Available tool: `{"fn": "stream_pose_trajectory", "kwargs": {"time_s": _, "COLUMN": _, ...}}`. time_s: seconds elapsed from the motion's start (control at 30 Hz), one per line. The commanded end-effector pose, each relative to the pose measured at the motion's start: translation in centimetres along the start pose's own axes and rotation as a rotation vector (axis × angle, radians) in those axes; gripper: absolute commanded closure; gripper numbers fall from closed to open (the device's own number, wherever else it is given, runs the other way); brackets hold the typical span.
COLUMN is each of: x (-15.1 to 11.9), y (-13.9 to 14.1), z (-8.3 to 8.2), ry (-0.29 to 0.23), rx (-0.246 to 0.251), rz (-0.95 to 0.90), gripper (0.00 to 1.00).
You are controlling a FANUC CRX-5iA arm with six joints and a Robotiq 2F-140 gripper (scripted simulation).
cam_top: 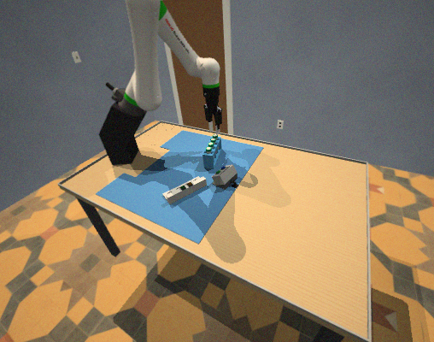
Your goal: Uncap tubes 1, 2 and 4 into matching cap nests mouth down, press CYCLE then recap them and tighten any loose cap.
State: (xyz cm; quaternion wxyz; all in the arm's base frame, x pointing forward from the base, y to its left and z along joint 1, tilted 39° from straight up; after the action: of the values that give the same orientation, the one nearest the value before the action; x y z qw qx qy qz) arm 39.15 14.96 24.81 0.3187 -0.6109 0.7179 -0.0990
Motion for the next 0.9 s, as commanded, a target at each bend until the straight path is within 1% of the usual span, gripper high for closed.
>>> {"fn": "stream_pose_trajectory", "kwargs": {"time_s": 0.0, "x": 0.0, "y": -0.1, "z": 0.6, "ry": 0.001, "rx": 0.003, "rz": 0.001, "gripper": 0.65}}
{"fn": "stream_pose_trajectory", "kwargs": {"time_s": 0.17, "x": 0.0, "y": -0.1, "z": 2.0, "ry": 0.001, "rx": 0.003, "rz": 0.001, "gripper": 0.65}}
{"fn": "stream_pose_trajectory", "kwargs": {"time_s": 0.53, "x": 0.0, "y": -0.1, "z": 2.2, "ry": 0.001, "rx": 0.003, "rz": 0.001, "gripper": 0.65}}
{"fn": "stream_pose_trajectory", "kwargs": {"time_s": 0.87, "x": 0.0, "y": -0.1, "z": 2.7, "ry": 0.001, "rx": 0.003, "rz": 0.001, "gripper": 0.65}}
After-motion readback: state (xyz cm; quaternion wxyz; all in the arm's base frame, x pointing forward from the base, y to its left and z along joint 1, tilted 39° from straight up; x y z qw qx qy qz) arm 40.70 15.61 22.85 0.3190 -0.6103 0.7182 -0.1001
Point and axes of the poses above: the point where the finger pads meet when closed, its own z axis out along the fingers, its own y axis across the jaws, x = y × z, the point moved 9 cm from there along -z, back along the fingers, and after that the axes turned 13 degrees about -z, right-handed, at the moved point
